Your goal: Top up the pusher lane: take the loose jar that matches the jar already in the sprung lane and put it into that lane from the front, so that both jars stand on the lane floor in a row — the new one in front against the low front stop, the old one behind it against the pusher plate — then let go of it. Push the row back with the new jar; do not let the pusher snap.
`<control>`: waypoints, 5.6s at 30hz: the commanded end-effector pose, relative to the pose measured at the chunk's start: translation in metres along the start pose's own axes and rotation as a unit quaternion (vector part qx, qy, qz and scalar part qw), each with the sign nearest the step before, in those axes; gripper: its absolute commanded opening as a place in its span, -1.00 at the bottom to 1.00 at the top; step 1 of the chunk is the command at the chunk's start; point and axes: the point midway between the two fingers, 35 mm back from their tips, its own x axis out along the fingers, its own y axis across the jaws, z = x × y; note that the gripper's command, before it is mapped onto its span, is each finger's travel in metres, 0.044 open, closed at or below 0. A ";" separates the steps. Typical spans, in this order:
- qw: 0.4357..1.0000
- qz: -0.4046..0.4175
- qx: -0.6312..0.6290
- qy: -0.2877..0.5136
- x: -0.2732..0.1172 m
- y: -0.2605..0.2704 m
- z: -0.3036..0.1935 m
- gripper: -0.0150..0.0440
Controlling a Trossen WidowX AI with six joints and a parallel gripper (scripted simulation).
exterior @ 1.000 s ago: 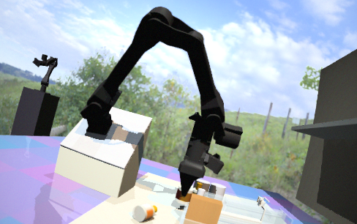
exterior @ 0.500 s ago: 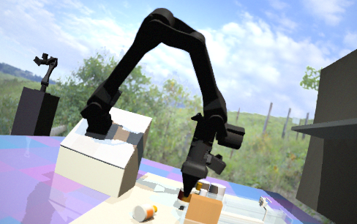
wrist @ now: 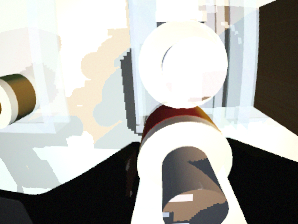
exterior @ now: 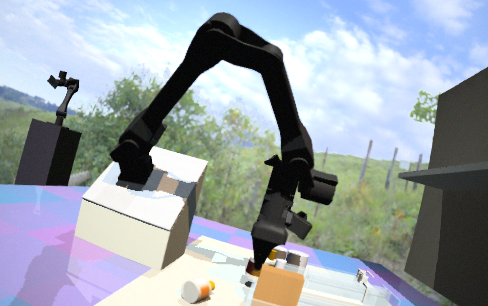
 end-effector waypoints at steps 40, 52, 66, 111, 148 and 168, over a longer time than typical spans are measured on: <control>1.000 -0.002 0.009 -0.012 -0.008 -0.004 0.027 -0.49; 1.000 -0.002 0.009 -0.012 -0.008 -0.005 0.032 -0.49; 1.000 -0.002 0.009 -0.012 -0.008 -0.004 0.032 -0.49; 1.000 -0.002 0.009 -0.012 -0.006 -0.004 0.034 -0.49; 1.000 -0.002 0.009 -0.012 -0.001 -0.004 0.036 -0.49; 1.000 -0.002 0.009 -0.012 0.005 -0.004 0.036 -0.49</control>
